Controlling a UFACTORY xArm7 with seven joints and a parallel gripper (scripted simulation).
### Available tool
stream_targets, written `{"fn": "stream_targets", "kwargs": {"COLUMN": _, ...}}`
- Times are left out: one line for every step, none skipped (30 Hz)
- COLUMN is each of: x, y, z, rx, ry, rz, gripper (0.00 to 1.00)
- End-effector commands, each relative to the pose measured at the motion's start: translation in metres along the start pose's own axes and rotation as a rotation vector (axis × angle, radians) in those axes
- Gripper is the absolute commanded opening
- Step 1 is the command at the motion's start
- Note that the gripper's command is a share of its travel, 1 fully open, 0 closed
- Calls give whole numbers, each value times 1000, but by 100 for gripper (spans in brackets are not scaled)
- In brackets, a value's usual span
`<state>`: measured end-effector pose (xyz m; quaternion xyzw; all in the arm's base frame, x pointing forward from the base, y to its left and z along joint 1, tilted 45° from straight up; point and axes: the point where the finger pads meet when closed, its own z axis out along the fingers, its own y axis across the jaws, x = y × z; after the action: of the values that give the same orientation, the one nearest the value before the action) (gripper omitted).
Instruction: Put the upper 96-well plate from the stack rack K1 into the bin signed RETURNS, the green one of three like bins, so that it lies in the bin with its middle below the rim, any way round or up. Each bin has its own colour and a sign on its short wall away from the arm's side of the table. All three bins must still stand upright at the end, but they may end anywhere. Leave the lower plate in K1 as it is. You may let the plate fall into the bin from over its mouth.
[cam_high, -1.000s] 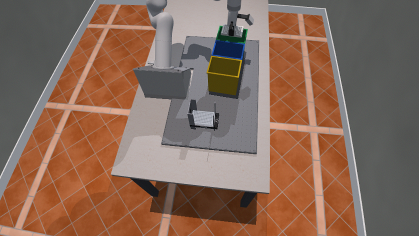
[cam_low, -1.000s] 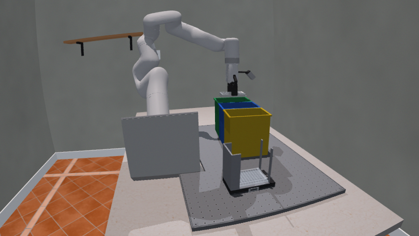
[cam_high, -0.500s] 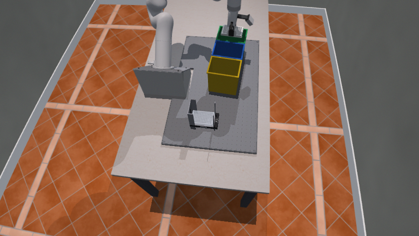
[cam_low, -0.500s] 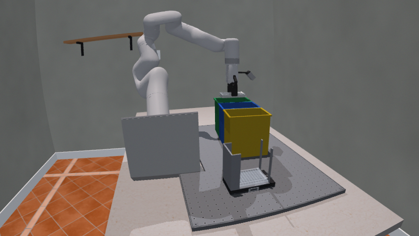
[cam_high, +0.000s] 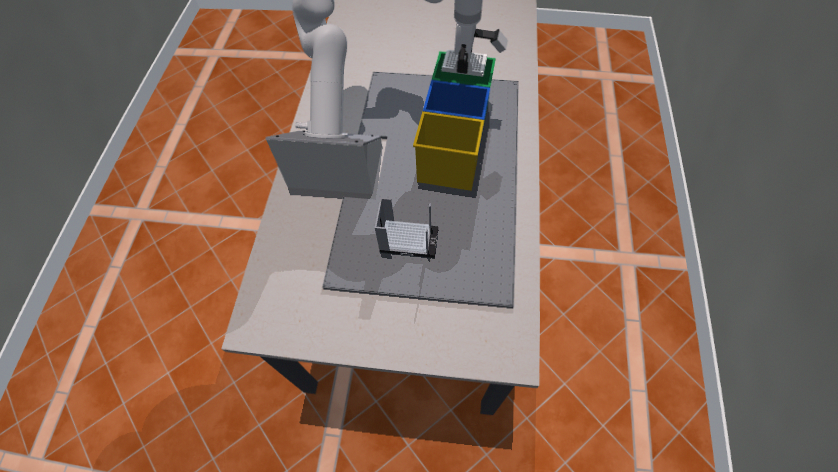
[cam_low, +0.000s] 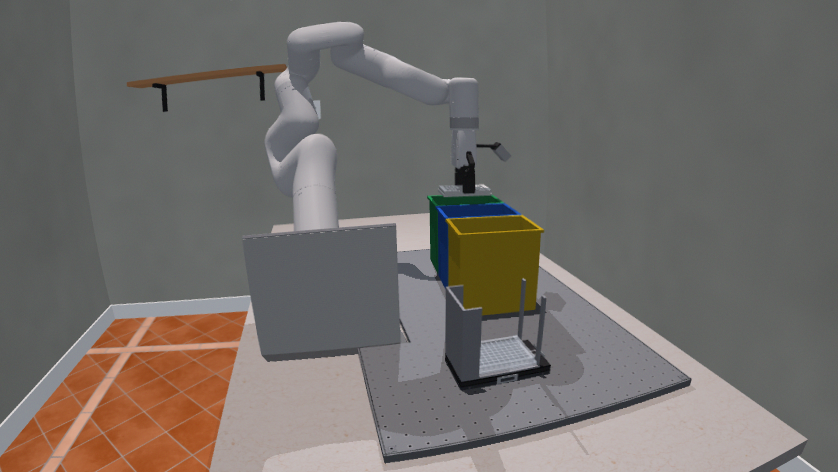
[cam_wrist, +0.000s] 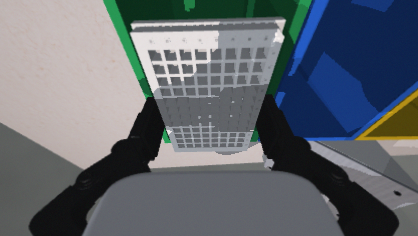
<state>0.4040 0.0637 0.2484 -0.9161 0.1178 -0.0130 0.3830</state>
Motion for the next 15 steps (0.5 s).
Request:
{"fn": "stream_targets", "kwargs": {"x": 1, "y": 0, "z": -2, "rx": 1, "ry": 4, "rz": 0, "gripper": 0}}
{"fn": "stream_targets", "kwargs": {"x": 1, "y": 0, "z": -1, "rx": 1, "ry": 4, "rz": 0, "gripper": 0}}
{"fn": "stream_targets", "kwargs": {"x": 1, "y": 0, "z": -1, "rx": 1, "ry": 4, "rz": 0, "gripper": 0}}
{"fn": "stream_targets", "kwargs": {"x": 1, "y": 0, "z": -1, "rx": 1, "ry": 4, "rz": 0, "gripper": 0}}
{"fn": "stream_targets", "kwargs": {"x": 1, "y": 0, "z": -1, "rx": 1, "ry": 4, "rz": 0, "gripper": 0}}
{"fn": "stream_targets", "kwargs": {"x": 1, "y": 0, "z": -1, "rx": 1, "ry": 4, "rz": 0, "gripper": 0}}
{"fn": "stream_targets", "kwargs": {"x": 1, "y": 0, "z": -1, "rx": 1, "ry": 4, "rz": 0, "gripper": 0}}
{"fn": "stream_targets", "kwargs": {"x": 1, "y": 0, "z": 0, "rx": 1, "ry": 4, "rz": 0, "gripper": 0}}
{"fn": "stream_targets", "kwargs": {"x": 1, "y": 0, "z": 0, "rx": 1, "ry": 4, "rz": 0, "gripper": 0}}
{"fn": "stream_targets", "kwargs": {"x": 1, "y": 0, "z": 0, "rx": 1, "ry": 4, "rz": 0, "gripper": 0}}
{"fn": "stream_targets", "kwargs": {"x": 1, "y": 0, "z": 0, "rx": 1, "ry": 4, "rz": 0, "gripper": 0}}
{"fn": "stream_targets", "kwargs": {"x": 1, "y": 0, "z": 0, "rx": 1, "ry": 4, "rz": 0, "gripper": 0}}
{"fn": "stream_targets", "kwargs": {"x": 1, "y": 0, "z": 0, "rx": 1, "ry": 4, "rz": 0, "gripper": 0}}
{"fn": "stream_targets", "kwargs": {"x": 1, "y": 0, "z": 1, "rx": 1, "ry": 4, "rz": 0, "gripper": 0}}
{"fn": "stream_targets", "kwargs": {"x": 1, "y": 0, "z": 1, "rx": 1, "ry": 4, "rz": 0, "gripper": 0}}
